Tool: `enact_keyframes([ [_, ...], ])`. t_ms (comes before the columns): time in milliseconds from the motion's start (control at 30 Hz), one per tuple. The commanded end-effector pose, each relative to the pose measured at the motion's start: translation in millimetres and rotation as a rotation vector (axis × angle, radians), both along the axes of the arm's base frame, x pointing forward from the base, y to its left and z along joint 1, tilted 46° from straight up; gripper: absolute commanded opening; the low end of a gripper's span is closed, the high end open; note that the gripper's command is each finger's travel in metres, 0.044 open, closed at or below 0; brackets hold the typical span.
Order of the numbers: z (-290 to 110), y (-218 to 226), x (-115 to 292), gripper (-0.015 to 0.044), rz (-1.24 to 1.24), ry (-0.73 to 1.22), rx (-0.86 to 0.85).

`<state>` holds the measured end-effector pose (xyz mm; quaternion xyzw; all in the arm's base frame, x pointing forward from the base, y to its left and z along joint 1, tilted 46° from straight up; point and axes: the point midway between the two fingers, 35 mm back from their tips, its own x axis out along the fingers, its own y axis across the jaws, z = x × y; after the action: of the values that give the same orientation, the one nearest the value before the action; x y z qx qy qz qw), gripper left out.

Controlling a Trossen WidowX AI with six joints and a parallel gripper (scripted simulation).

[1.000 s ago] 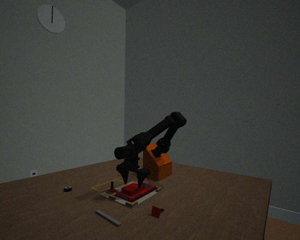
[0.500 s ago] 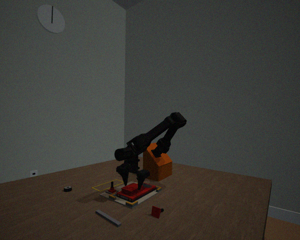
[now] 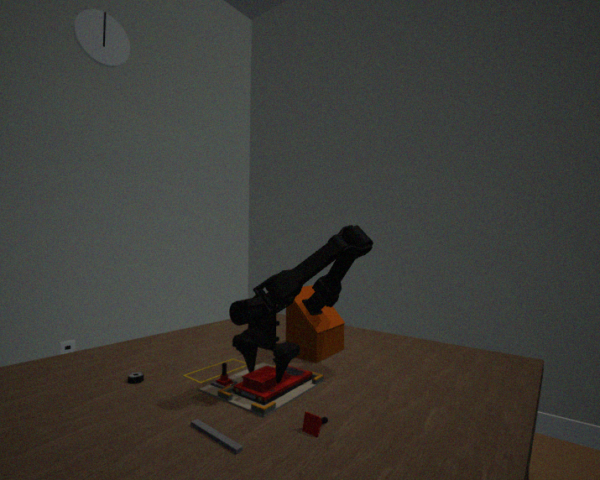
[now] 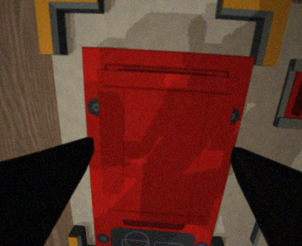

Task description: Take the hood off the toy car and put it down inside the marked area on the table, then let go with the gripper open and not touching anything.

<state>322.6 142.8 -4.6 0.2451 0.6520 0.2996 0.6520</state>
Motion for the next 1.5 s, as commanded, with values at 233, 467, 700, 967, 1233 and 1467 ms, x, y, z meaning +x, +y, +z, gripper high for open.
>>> enact_keyframes([
  [233,-1.3,1.4,-0.1,0.0335,0.0,0.0,0.0],
  [467,-1.3,1.4,-0.1,0.0288,0.0,0.0,0.0],
  [700,-0.2,0.3,0.0,0.0144,0.0,0.0,0.0],
  [967,3.3,-3.4,0.4,0.0,0.0,0.0,0.0],
  [1233,6.9,-7.2,0.7,0.0,-0.001,0.0,0.0],
  [1467,10.1,-10.4,0.9,0.0,-0.001,0.0,0.001],
])
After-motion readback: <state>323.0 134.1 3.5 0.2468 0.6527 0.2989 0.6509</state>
